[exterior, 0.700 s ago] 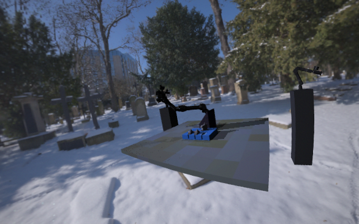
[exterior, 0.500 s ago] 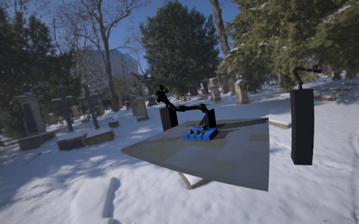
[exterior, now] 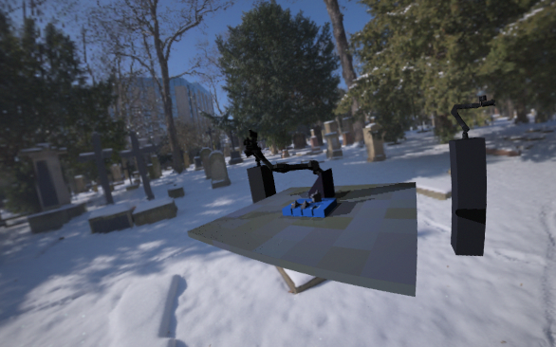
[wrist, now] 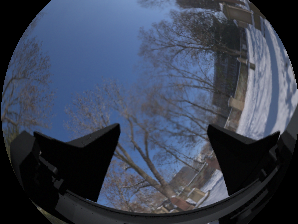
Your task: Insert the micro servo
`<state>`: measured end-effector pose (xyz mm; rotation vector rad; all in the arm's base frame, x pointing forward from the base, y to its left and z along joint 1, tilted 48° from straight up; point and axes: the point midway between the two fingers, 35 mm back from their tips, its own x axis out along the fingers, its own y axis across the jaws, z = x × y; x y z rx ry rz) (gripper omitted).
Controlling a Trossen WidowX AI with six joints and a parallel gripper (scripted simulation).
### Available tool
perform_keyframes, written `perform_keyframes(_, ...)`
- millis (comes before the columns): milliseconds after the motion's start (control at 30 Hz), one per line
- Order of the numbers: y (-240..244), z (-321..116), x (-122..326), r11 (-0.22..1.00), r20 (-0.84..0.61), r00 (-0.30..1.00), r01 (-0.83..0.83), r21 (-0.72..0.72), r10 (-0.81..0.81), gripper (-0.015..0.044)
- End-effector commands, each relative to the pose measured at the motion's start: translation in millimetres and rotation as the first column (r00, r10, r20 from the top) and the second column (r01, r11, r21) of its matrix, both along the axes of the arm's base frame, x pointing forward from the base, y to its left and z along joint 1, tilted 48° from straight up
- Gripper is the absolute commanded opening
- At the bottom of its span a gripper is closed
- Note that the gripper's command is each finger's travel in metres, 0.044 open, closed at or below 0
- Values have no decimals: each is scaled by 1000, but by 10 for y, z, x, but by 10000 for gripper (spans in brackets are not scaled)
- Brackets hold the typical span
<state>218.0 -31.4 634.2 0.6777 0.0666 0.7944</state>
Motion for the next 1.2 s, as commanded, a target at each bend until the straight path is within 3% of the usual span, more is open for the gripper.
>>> perform_keyframes(0, 135, 74, -179, 1000, 45, 999, 17, -19, -16, 440)
perform_keyframes(500, 545, 175, -632, 997, 133, 990, 60, -45, -54, 440)
perform_keyframes(867, 1117, 132, -1014, 987, 214, 972, 122, -107, -97, 440)
perform_keyframes(1167, 1327, 83, -1087, 977, 248, 961, 164, -136, -127, 440)
